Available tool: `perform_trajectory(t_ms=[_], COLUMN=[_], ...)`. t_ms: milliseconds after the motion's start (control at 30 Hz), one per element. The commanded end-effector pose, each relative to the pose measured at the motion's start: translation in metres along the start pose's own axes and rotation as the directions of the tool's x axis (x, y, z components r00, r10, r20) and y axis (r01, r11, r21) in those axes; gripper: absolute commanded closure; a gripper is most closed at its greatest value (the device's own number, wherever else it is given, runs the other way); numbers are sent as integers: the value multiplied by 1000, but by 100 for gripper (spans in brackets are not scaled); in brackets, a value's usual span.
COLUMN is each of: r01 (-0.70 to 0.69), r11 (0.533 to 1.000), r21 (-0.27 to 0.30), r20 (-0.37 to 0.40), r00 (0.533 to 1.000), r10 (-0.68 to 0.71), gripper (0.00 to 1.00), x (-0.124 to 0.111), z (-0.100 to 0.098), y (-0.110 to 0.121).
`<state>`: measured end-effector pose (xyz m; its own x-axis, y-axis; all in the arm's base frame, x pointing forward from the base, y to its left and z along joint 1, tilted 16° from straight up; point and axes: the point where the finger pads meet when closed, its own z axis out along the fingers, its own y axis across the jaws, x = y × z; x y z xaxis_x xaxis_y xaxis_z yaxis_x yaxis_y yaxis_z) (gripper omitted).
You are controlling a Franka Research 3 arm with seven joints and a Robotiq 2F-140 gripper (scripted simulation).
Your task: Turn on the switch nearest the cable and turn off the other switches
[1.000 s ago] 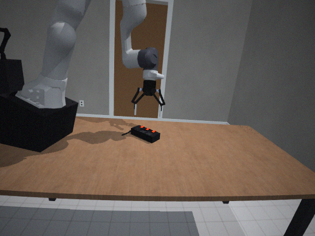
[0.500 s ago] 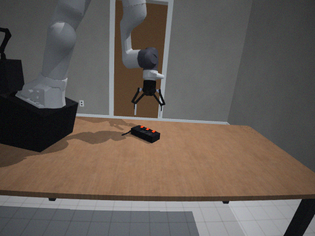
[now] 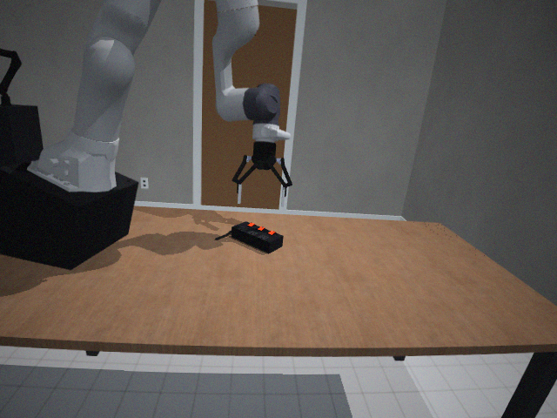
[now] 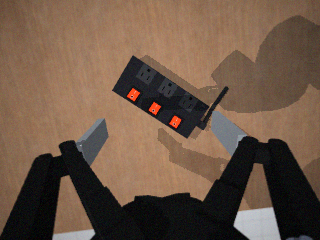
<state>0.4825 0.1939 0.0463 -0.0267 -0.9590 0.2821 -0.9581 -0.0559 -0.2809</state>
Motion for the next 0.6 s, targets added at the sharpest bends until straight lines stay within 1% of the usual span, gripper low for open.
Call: perform_trajectory(t_ms=[0,100,133,200,300,333,567], r01=[1,1,8,38,38,54,54], r11=[1000,1000,1000,999,999,998,998], r21=[1,-1,-8,-24,-24,-22,-22], r20=[1,3,18,98,98,150,150], r00=[1000,1000,1000,995,995,987,987], r10=[-1,-1,-8,-35,-35,-50,-50], gripper=[0,0,0,0,0,0,0], x=[0,1,5,26,26,39,39], z=[1,0,-3,-13,-13,-20,-20], y=[0,0,3,13,13,20,20])
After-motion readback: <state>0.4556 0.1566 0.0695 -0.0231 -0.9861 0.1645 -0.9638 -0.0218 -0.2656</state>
